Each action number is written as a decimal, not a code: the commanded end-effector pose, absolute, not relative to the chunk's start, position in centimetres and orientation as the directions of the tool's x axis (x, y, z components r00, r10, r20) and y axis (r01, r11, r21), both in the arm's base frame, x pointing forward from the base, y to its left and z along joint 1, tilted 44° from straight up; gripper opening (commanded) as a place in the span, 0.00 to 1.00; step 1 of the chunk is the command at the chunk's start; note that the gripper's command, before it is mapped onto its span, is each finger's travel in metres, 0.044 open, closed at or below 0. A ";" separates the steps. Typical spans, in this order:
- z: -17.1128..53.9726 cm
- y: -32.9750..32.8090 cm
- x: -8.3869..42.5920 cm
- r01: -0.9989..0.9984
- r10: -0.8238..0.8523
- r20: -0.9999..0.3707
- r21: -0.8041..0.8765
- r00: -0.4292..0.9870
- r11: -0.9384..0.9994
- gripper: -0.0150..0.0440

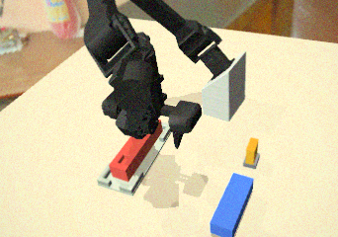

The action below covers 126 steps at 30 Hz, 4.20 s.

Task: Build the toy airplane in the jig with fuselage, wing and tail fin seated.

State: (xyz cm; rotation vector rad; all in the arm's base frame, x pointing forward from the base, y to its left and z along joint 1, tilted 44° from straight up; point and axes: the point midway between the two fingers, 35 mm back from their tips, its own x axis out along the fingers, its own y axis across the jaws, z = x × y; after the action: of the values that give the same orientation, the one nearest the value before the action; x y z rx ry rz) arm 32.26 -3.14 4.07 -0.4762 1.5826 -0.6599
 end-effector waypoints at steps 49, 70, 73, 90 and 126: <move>-14.2 2.0 33.6 0.097 -0.670 -0.730 -0.682 -0.133 0.725 1.00; -15.5 0.7 33.3 0.097 -0.671 -0.729 -0.683 -0.134 0.724 0.64; -15.5 0.7 33.3 0.097 -0.671 -0.729 -0.683 -0.134 0.724 0.54; -14.6 1.6 33.5 0.103 -0.663 -0.735 -0.677 -0.144 0.729 0.25; -6.4 9.3 35.0 0.096 -0.666 -0.734 -0.679 -0.134 0.728 0.25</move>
State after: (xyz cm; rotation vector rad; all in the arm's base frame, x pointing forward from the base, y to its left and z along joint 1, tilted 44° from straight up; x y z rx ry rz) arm 34.93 8.35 -7.42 -0.4833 1.5857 -0.7007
